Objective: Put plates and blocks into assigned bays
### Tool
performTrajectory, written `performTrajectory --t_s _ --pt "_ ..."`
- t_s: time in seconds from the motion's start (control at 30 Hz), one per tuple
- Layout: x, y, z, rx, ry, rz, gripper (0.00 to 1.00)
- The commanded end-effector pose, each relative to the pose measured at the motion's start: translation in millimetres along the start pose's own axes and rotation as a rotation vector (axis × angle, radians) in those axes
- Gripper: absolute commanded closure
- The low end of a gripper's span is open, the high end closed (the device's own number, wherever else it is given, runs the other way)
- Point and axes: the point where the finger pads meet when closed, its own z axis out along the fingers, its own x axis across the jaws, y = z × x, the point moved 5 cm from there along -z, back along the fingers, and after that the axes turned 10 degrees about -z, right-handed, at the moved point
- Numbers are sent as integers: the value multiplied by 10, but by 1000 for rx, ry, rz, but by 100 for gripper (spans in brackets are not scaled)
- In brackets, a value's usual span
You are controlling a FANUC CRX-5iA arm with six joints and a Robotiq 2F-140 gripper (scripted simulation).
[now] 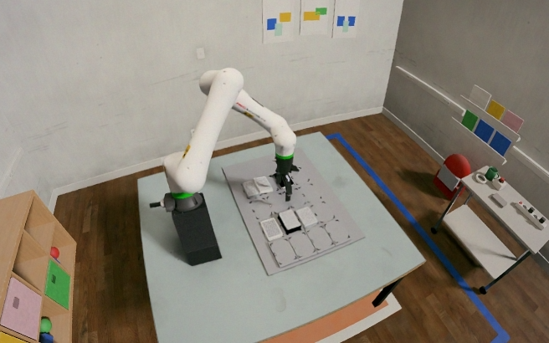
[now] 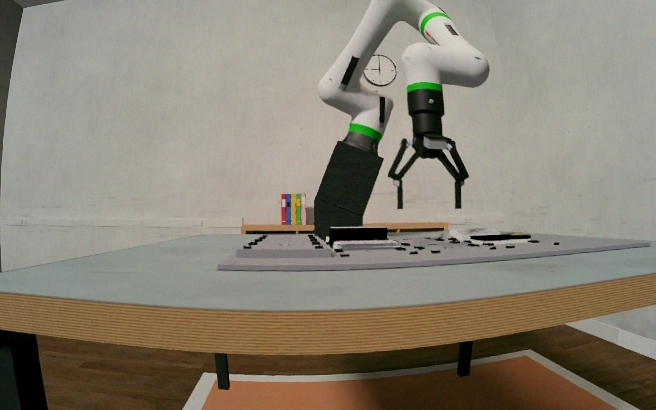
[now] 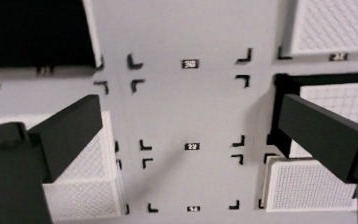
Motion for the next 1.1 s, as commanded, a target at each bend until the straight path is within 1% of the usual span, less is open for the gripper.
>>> performTrajectory --t_s 0.0,0.07,0.57,0.63,1.07 --pt "-169 39 -3 6 -6 -44 0" --pt "-169 39 -3 6 -6 -44 0" --pt "-749 194 15 6 -6 -44 0" --pt "-749 194 15 6 -6 -44 0" --pt "-1252 327 30 6 -6 -44 0"
